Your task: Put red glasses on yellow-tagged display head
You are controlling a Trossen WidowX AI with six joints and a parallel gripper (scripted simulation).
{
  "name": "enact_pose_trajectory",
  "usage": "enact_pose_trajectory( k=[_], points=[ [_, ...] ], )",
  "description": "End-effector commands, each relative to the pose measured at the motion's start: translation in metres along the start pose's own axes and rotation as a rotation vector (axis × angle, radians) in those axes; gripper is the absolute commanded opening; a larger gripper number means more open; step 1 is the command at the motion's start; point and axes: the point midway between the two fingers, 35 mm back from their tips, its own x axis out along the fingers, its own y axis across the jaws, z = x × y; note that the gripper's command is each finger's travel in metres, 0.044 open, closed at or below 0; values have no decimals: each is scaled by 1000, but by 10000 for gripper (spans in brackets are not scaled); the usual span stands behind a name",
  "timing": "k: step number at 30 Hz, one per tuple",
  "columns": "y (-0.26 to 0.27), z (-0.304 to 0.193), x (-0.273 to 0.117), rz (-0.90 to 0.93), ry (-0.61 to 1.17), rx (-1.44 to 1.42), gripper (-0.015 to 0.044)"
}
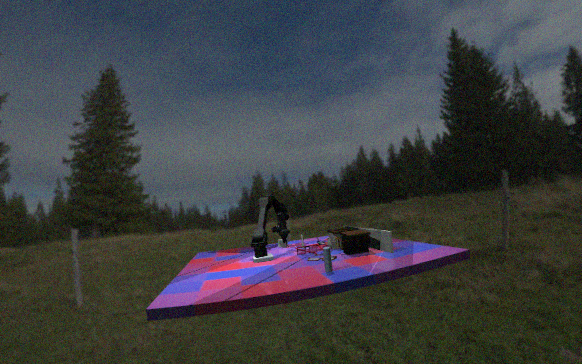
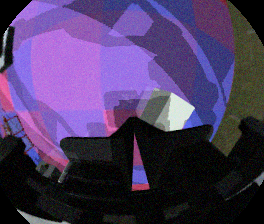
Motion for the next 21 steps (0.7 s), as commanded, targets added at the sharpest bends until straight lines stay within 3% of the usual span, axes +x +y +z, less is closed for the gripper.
enact_pose_trajectory(
  k=[1, 21],
  points=[
    [-2, 0, 1, -4, -5, 0, 0],
    [-10, 0, 0, -5, -5, 0, 0]
  ],
)
